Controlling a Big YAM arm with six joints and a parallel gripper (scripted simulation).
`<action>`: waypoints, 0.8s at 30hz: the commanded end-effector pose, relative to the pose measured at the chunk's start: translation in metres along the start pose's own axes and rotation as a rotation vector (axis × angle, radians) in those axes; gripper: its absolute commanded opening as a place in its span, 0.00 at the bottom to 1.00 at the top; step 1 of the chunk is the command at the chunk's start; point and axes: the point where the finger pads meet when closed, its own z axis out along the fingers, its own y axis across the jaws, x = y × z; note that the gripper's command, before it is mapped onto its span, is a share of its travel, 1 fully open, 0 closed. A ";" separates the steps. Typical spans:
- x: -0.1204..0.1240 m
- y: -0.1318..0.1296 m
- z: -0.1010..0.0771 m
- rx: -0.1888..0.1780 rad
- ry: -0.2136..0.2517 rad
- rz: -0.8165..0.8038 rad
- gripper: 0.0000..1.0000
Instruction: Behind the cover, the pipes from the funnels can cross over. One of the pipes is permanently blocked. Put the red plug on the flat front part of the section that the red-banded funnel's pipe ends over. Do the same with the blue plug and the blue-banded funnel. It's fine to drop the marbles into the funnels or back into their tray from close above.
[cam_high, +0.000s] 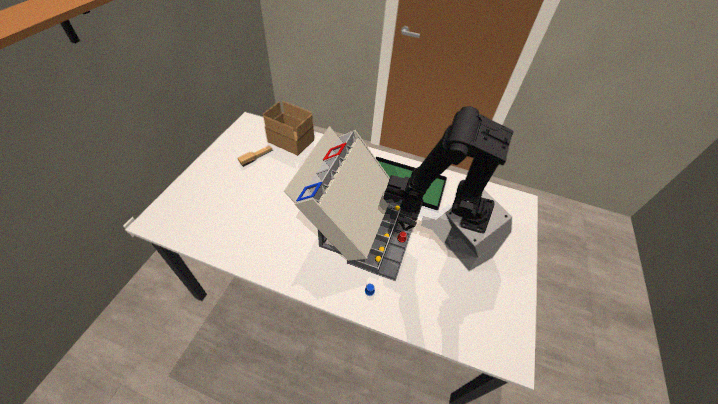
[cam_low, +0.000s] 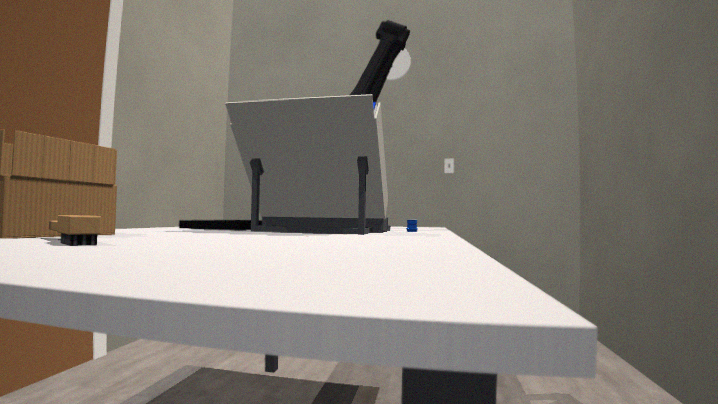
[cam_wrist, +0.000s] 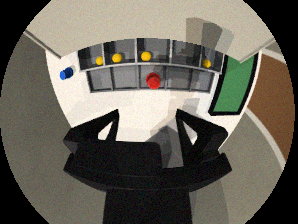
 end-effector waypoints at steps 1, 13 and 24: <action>-0.017 0.034 -0.013 -0.008 -0.023 -0.003 0.87; -0.039 0.123 -0.040 -0.010 -0.017 0.005 0.87; -0.039 0.124 -0.040 -0.011 -0.019 0.005 0.87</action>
